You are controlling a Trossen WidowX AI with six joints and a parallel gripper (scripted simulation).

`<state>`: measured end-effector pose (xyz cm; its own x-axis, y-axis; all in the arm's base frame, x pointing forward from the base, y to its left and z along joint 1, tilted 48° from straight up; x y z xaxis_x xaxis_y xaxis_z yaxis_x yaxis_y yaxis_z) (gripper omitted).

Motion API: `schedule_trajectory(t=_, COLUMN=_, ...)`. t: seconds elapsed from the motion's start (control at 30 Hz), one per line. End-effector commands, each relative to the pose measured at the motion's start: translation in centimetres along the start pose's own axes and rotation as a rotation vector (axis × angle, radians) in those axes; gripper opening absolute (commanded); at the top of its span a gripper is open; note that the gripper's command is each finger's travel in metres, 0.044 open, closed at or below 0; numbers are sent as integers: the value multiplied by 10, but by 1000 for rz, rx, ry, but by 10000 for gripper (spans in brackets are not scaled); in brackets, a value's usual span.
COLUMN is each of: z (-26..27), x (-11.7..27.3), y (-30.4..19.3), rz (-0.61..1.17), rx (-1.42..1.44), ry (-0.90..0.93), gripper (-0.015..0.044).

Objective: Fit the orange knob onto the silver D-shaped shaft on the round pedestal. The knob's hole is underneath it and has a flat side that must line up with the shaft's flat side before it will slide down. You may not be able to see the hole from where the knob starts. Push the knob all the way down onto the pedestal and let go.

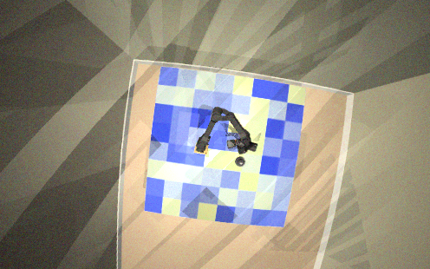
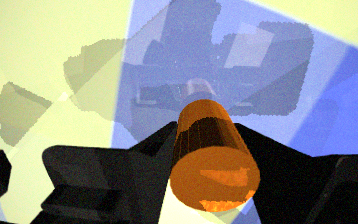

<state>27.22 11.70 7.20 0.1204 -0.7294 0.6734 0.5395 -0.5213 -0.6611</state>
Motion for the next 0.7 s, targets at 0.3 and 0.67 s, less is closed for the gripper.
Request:
schedule_trajectory(t=0.3, z=5, x=40, y=7, rz=-17, rx=-1, ry=0, gripper=0)
schedule_trajectory(t=0.67, z=7, x=74, y=9, rz=-17, rx=-1, ry=-1, gripper=0)
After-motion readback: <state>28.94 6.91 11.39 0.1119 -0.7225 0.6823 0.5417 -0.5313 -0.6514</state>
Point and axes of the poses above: the point midway between the two fingers, 35 mm back from their tips, its own x axis back along the fingers, its own z axis across the jaws, y = z × x, the point moved 2 cm from there along x, back along the fingers, and after that the axes turned 8 degrees about x, right-handed, at the moved point
